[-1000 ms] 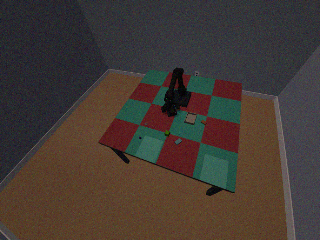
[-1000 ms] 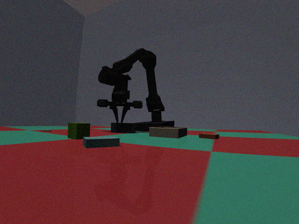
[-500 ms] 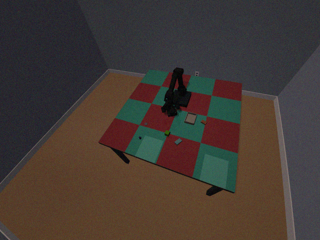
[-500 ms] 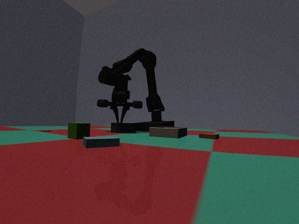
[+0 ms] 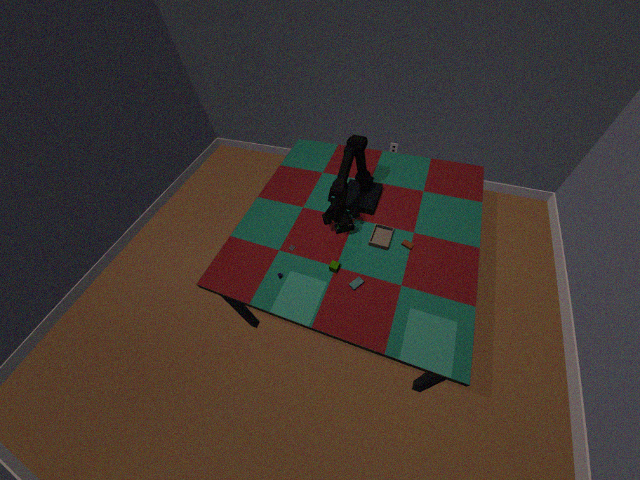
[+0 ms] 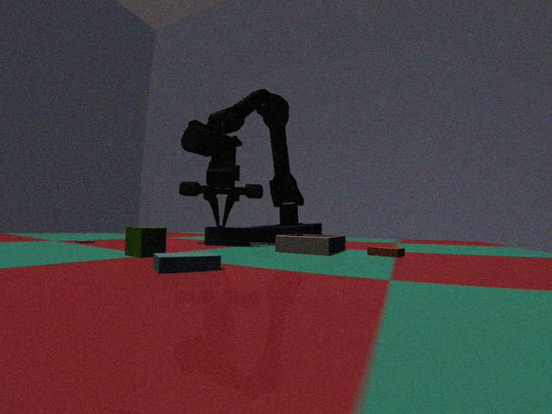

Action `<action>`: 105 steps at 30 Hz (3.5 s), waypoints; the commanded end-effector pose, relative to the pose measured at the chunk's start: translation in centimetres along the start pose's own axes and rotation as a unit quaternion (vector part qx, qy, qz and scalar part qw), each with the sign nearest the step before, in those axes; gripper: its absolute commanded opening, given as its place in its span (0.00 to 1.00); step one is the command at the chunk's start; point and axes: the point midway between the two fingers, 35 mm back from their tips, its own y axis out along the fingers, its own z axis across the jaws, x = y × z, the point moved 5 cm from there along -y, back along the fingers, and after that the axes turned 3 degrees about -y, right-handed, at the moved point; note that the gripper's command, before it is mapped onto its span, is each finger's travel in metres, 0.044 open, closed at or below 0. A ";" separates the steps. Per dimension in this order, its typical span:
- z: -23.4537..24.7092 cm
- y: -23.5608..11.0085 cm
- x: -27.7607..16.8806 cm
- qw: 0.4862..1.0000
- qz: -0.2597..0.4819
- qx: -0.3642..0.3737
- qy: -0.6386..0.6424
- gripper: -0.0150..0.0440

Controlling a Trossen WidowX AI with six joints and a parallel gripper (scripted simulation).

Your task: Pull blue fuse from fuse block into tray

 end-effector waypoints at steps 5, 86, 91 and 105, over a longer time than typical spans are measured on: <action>0.0 -0.4 0.0 1.000 0.000 -0.001 0.000 0.25; 1.7 -5.5 2.2 1.000 0.000 0.001 -0.001 0.25; 3.4 -5.5 4.1 1.000 0.000 0.003 -0.001 0.25; 9.2 -5.5 8.7 1.000 -0.001 0.006 -0.001 0.25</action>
